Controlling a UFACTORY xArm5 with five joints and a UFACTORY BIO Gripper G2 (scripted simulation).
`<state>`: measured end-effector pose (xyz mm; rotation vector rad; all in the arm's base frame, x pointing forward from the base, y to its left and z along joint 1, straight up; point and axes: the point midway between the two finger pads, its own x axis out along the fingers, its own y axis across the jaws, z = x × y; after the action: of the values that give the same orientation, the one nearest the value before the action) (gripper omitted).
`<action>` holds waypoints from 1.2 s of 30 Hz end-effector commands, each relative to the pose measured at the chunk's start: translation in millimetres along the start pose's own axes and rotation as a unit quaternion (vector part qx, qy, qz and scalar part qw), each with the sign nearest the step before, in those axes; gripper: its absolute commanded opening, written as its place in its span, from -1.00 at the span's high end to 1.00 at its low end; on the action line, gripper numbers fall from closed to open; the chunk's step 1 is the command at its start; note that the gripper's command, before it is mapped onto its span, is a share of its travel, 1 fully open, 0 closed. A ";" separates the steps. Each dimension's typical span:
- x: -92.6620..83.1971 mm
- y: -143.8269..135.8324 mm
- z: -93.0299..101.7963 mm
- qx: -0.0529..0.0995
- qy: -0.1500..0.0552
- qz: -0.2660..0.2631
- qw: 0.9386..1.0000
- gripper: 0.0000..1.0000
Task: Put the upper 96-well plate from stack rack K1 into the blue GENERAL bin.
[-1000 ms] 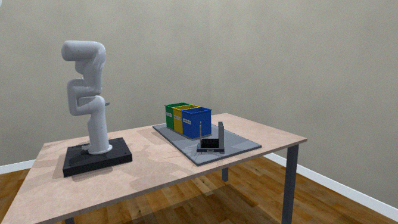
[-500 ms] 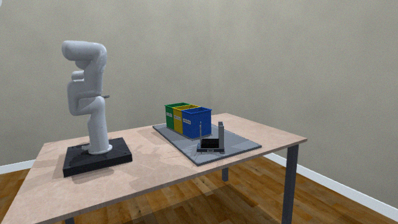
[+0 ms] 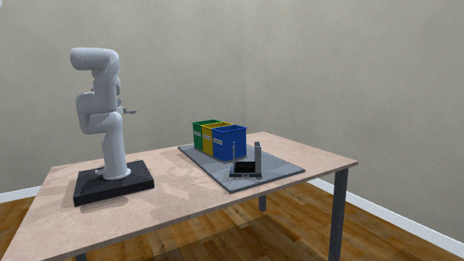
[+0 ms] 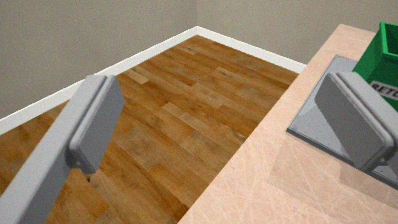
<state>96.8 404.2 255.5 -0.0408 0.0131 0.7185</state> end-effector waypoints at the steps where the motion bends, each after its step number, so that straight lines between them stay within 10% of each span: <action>1: 15.4 -11.7 1.0 0.002 0.000 -0.004 1.000 0.25; 36: 96.7 -115.8 1.3 0.011 0.001 -0.096 0.995 0.25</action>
<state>232.3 384.2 257.2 -0.0270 0.0190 0.5593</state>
